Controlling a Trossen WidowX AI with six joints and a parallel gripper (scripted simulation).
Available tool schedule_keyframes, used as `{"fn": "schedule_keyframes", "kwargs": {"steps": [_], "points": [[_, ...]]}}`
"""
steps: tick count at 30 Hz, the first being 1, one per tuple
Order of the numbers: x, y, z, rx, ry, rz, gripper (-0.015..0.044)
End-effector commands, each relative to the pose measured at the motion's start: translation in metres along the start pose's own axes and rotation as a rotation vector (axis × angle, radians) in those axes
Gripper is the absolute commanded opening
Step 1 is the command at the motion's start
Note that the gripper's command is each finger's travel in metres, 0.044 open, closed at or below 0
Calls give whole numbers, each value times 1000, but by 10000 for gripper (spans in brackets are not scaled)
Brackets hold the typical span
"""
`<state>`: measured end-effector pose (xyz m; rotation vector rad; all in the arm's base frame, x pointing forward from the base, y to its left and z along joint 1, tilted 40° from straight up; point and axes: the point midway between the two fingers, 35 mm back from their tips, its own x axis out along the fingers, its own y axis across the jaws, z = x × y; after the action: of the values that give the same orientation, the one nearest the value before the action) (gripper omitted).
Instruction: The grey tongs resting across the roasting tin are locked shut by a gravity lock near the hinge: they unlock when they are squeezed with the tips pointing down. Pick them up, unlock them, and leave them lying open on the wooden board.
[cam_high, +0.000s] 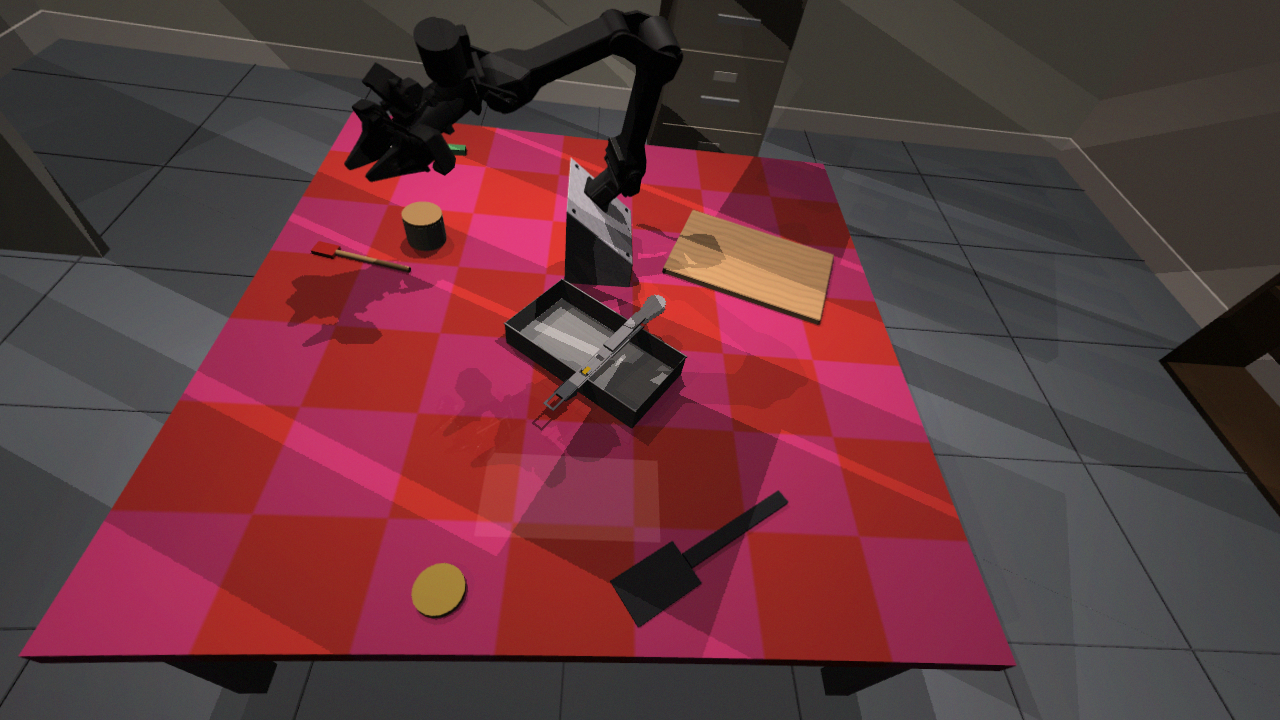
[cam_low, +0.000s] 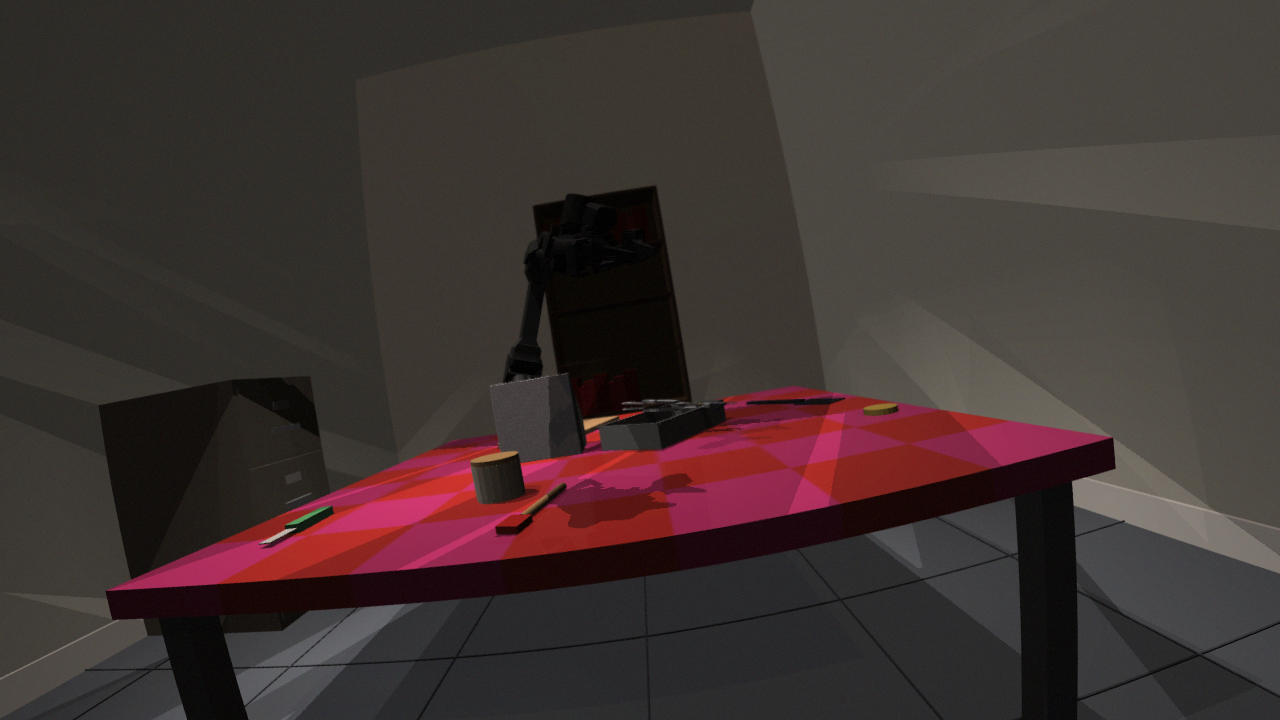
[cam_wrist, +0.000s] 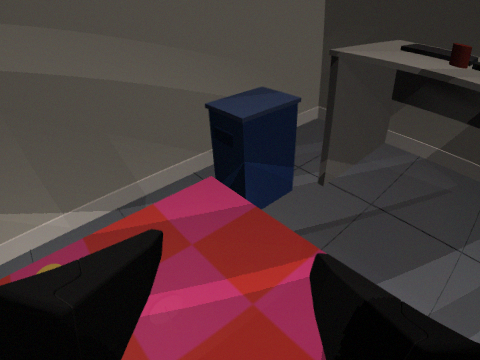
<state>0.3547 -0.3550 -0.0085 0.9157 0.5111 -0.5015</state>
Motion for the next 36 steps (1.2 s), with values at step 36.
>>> {"fn": "schedule_keyframes", "kwargs": {"steps": [36], "points": [[-67,213,-333,347,1194,194,260]]}}
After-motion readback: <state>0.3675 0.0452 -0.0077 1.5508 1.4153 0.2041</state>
